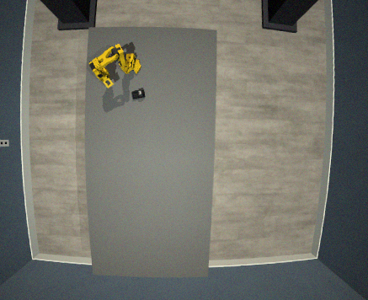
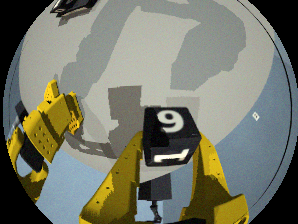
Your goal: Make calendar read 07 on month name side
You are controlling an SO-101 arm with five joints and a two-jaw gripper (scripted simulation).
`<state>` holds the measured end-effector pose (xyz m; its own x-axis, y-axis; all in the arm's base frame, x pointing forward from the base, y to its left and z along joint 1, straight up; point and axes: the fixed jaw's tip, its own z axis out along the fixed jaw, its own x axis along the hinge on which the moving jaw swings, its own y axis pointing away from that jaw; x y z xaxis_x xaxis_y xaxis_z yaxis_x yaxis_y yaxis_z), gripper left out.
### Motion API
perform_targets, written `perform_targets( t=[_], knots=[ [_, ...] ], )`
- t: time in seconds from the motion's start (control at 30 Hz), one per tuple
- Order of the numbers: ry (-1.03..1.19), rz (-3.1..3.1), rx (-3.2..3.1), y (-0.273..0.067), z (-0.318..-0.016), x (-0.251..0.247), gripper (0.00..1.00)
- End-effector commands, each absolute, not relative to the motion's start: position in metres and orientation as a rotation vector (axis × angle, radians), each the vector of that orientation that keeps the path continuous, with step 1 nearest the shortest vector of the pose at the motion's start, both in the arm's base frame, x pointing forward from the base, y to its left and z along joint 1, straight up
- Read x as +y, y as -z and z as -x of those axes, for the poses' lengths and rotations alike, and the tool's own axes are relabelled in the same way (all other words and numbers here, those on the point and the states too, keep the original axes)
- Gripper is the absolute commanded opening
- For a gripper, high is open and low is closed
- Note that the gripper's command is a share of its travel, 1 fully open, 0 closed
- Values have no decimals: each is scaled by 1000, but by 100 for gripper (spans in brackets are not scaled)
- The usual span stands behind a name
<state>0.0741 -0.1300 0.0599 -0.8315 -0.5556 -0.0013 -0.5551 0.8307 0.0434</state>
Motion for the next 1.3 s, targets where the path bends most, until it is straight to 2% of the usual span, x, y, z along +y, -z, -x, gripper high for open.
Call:
perform_targets(
  t=[0.0, 0.33, 0.67, 1.27],
  knots=[
    [-29, -995, -2985, -69, -84, -132, 0],
    [-28, -1264, -2883, -69, -107, -114, 0],
    [-26, -1748, -2622, -69, -141, -70, 0],
    [-21, -2321, -2137, -69, -158, 4, 0]
  ],
)
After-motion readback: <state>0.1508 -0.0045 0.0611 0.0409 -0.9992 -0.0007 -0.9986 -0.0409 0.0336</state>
